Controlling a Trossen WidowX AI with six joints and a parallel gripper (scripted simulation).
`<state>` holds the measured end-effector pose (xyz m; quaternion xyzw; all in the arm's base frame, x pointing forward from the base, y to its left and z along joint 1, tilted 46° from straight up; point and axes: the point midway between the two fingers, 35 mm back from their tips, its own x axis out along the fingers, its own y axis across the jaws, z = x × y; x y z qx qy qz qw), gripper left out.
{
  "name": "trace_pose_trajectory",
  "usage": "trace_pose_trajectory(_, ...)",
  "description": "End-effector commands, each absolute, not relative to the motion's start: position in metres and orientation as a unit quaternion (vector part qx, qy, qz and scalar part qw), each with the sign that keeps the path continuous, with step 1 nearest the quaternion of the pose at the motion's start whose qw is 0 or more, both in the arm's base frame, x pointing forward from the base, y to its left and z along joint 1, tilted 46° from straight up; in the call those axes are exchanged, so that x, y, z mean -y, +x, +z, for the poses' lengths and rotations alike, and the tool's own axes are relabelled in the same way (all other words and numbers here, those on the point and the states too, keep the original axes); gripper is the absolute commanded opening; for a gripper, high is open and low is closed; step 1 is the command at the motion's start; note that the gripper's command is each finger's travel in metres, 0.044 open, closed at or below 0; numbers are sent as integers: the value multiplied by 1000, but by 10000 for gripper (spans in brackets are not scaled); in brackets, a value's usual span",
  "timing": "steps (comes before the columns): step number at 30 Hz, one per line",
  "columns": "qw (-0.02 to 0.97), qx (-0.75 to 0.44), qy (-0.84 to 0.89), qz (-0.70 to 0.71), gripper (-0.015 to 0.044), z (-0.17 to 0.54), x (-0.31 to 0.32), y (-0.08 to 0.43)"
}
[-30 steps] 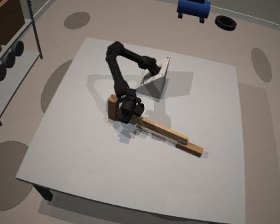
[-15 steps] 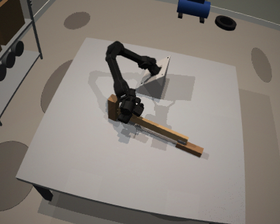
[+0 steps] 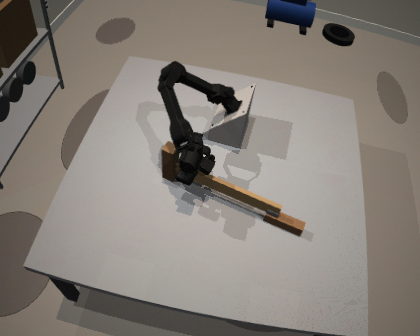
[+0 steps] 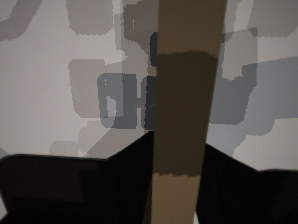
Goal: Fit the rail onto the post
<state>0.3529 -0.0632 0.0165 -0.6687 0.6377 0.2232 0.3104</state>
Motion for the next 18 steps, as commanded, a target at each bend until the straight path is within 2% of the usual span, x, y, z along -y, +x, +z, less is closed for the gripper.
trace_pose_trajectory(1,309,-638,-670,221,0,16,62,353)
trace_pose_trajectory(18,309,-638,-670,221,0,13,58,353)
